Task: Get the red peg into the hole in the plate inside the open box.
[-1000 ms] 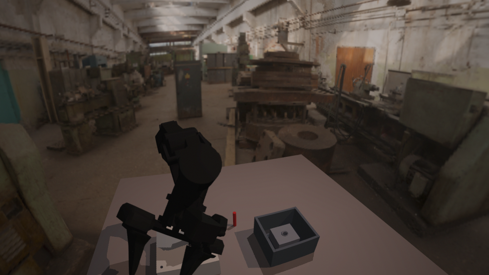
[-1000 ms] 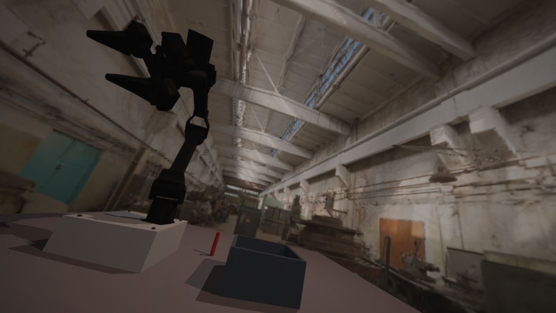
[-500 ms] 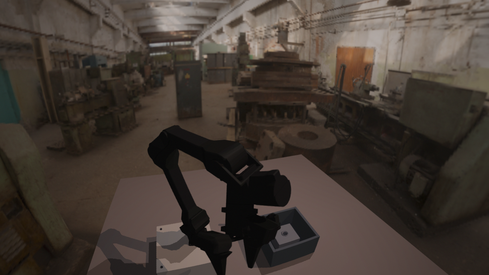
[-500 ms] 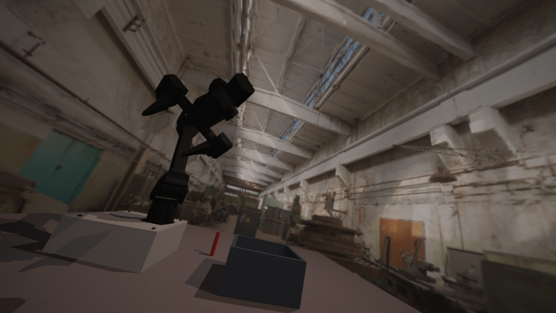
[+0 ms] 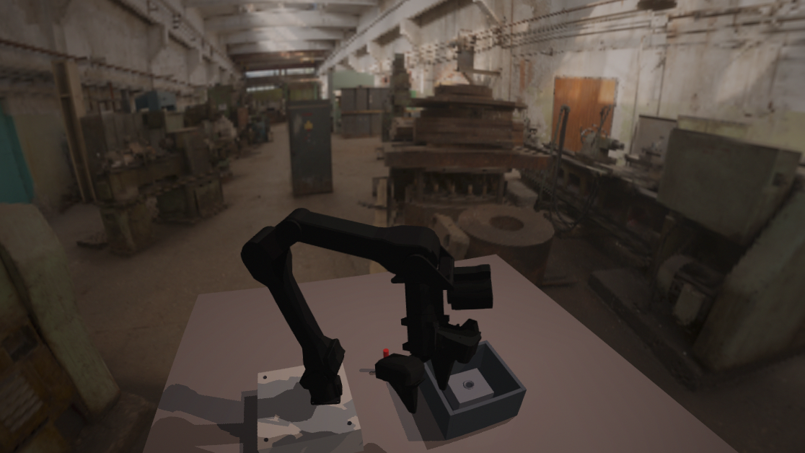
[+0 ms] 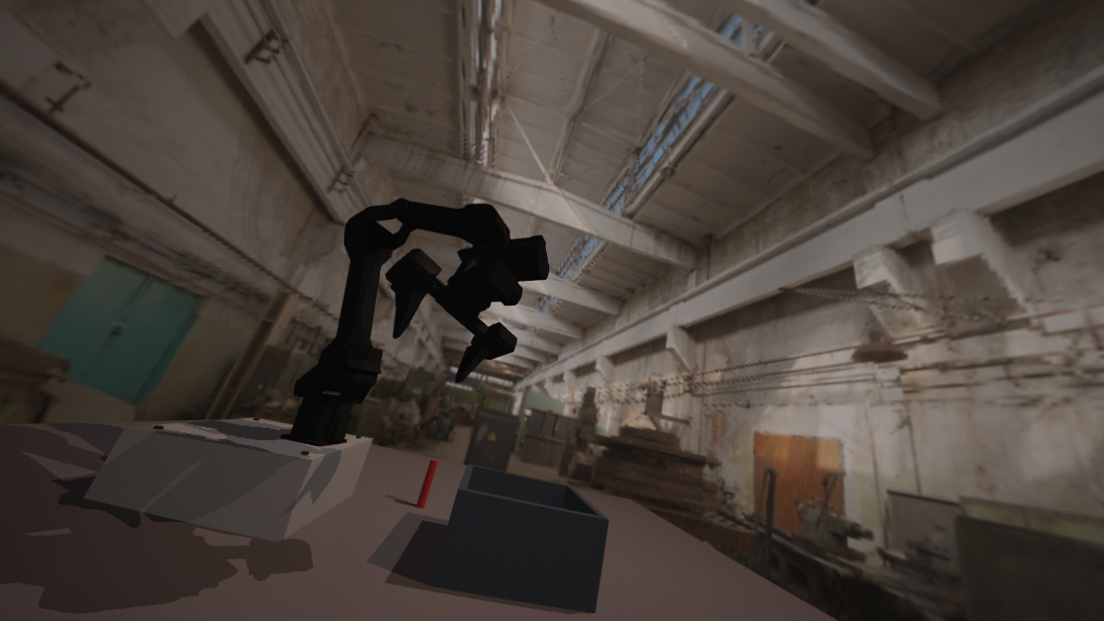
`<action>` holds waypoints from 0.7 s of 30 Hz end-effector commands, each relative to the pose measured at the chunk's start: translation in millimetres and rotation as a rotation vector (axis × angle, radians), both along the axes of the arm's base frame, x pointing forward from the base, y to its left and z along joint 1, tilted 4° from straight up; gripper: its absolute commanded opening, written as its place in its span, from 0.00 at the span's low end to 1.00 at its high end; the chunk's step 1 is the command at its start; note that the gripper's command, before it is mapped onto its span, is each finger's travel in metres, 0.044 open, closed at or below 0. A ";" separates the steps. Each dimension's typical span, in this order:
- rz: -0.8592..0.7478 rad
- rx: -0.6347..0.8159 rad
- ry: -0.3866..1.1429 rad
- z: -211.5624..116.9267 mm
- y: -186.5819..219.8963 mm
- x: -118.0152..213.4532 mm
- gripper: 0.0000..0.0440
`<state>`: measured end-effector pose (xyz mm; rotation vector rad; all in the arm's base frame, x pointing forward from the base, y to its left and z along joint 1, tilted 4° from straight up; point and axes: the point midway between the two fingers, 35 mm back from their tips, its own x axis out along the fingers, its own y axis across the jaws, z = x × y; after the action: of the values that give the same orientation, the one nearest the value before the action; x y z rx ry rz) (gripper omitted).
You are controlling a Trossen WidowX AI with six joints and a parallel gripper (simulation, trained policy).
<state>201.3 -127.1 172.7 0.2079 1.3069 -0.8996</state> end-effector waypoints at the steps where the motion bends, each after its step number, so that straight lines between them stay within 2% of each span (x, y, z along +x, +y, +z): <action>1: 0.005 0.043 0.007 -9.7 22.9 5.3 1.00; 10: 0.011 0.141 0.024 -28.0 89.4 8.6 1.00; 21: -0.017 0.217 0.088 -48.0 159.4 -10.4 1.00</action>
<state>197.0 21.0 130.4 0.3483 1.4579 -0.7780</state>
